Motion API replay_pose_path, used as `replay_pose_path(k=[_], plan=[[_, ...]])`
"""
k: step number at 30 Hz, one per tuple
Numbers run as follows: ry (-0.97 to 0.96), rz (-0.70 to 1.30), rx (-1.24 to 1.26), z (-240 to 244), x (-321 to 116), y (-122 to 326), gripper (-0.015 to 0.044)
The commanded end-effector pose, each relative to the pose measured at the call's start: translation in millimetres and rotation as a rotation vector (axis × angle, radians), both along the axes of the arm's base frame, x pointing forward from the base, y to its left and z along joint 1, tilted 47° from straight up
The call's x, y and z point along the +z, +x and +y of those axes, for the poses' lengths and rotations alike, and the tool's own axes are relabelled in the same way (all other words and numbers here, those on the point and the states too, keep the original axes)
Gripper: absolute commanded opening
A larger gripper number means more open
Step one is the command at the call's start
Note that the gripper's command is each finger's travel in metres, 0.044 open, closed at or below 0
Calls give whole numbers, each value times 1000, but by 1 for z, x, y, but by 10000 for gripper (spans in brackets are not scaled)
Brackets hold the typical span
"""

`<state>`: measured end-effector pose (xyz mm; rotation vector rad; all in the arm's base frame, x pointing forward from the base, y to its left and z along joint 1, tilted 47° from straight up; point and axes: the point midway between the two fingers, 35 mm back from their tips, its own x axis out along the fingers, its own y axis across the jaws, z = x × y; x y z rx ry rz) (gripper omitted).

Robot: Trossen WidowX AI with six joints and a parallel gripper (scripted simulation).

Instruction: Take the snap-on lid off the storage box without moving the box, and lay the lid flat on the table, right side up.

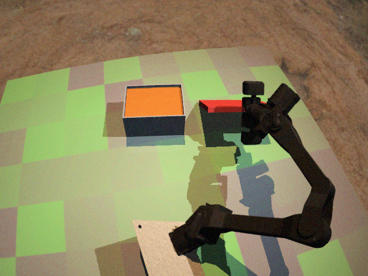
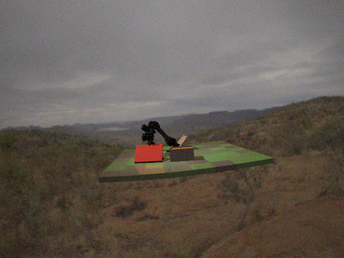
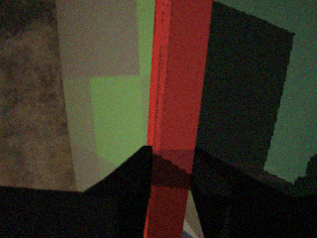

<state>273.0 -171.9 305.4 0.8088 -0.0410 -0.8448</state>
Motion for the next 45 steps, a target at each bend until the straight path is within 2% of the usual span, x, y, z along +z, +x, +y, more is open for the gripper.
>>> replay_pose_path(k=[1, 45], plan=[[2, 5, 0, -3, -5, 0, 0], [-2, 4, 0, -29, -28, -3, 0]])
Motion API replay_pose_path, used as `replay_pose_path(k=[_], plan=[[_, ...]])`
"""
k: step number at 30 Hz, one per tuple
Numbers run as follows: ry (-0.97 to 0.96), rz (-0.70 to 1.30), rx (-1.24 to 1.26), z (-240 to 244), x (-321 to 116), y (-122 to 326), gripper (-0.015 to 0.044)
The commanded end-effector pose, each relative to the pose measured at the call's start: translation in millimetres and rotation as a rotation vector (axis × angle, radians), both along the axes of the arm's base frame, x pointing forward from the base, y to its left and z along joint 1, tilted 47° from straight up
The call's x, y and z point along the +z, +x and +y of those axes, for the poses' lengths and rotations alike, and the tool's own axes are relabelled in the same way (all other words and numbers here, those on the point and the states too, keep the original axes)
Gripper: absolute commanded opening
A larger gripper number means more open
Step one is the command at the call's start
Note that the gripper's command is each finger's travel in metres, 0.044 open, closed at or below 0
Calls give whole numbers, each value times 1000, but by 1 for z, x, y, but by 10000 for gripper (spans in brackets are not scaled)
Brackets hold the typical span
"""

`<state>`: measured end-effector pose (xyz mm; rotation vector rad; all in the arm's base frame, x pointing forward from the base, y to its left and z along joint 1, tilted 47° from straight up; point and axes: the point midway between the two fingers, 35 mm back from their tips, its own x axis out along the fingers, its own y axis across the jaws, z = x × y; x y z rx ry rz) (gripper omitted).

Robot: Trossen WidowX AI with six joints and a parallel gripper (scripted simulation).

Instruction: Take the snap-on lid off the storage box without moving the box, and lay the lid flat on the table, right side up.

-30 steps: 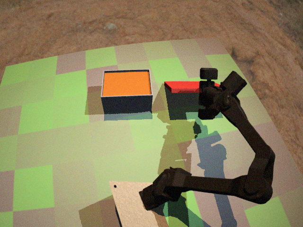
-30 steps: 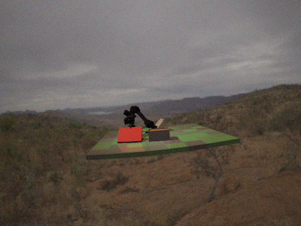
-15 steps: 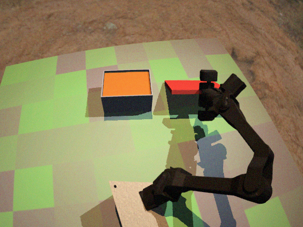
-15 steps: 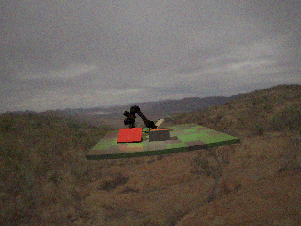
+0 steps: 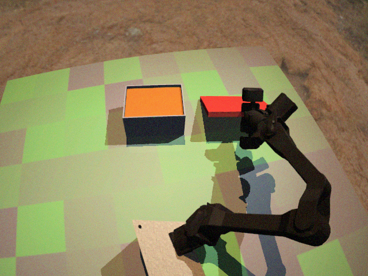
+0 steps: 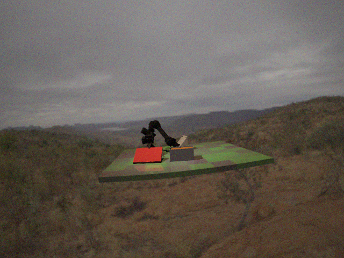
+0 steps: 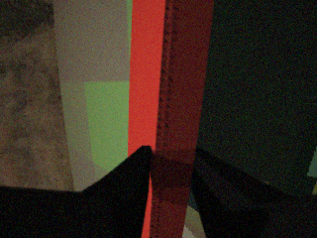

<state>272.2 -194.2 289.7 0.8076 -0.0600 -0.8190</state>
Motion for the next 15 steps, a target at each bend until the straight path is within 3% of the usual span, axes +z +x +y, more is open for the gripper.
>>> replay_pose_path(k=[1, 15], plan=[[10, 28, -17, -7, -13, -2, 0], [9, 28, -17, -15, -20, -3, 0]])
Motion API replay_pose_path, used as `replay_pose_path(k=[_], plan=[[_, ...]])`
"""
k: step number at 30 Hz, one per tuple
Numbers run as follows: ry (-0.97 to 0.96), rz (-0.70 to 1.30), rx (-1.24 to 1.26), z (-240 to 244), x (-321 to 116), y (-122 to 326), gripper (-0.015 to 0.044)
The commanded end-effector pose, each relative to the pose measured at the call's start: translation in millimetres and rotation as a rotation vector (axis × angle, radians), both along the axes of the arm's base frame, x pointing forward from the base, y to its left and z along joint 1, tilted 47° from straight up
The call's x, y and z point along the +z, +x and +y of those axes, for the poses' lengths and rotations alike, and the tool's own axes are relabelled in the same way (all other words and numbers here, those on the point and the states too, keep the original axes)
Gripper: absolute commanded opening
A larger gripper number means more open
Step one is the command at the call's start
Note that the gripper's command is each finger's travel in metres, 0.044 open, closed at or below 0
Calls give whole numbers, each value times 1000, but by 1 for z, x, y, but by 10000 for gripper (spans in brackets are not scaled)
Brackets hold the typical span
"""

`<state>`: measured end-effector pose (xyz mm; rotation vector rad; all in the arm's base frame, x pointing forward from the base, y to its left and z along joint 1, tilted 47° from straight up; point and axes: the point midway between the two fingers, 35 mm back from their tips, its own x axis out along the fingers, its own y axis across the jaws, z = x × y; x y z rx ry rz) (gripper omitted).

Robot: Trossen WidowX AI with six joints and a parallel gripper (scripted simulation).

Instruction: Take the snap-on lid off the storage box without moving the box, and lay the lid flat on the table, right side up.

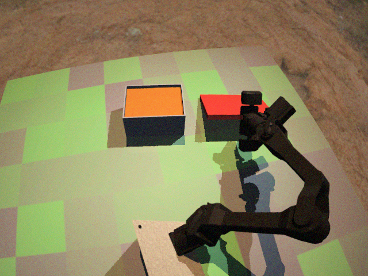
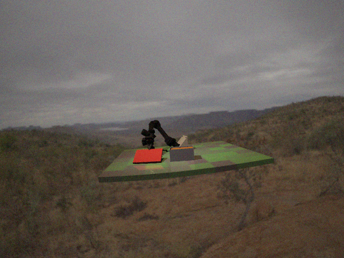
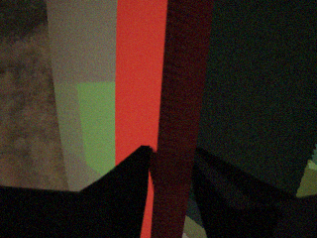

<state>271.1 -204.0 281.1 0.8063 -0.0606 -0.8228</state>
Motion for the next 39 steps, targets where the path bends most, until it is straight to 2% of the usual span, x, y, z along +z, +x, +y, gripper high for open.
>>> replay_pose_path(k=[1, 20, 21, 30, 32, 38, 39], plan=[[9, 27, -13, -6, -12, -2, 0], [8, 27, -13, -17, -22, -3, 0], [2, 8, -6, -12, -11, -1, 26], [8, 26, -13, -12, -9, -1, 263], [8, 26, -13, -12, -9, -1, 275], [9, 27, -13, -9, -15, -12, 433], [8, 27, -13, -9, -15, -13, 440]])
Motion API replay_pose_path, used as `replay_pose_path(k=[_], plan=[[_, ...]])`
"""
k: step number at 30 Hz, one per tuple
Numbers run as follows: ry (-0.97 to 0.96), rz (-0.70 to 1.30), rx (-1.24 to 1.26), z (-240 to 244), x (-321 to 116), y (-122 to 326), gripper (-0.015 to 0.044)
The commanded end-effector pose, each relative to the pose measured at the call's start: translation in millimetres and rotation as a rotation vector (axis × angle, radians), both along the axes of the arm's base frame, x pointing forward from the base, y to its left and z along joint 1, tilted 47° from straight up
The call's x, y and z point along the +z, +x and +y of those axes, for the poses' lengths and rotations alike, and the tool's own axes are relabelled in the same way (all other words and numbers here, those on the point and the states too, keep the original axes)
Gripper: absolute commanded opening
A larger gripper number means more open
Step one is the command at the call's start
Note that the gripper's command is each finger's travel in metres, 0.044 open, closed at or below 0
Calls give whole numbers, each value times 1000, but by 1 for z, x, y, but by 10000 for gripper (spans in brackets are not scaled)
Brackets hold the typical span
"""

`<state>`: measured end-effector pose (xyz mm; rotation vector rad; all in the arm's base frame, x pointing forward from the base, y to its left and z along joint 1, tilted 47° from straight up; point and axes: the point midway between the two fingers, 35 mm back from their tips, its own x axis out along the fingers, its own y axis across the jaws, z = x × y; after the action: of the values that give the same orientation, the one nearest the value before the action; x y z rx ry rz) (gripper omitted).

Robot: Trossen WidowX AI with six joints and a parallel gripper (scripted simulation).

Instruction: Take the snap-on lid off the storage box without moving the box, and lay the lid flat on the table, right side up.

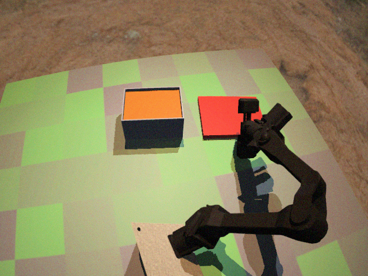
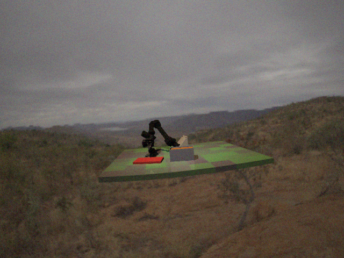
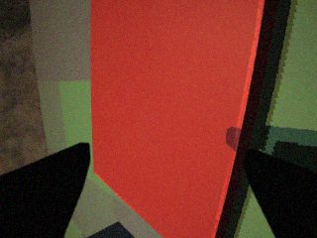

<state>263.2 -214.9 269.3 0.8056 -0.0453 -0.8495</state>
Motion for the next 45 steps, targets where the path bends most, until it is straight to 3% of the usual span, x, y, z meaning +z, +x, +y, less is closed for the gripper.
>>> replay_pose_path(k=[1, 29, 45], plan=[[0, 5, 5, 3, -4, -7, 440], [-1, 9, 5, 18, -15, -59, 440], [2, 8, 5, 39, 5, -63, 440]])
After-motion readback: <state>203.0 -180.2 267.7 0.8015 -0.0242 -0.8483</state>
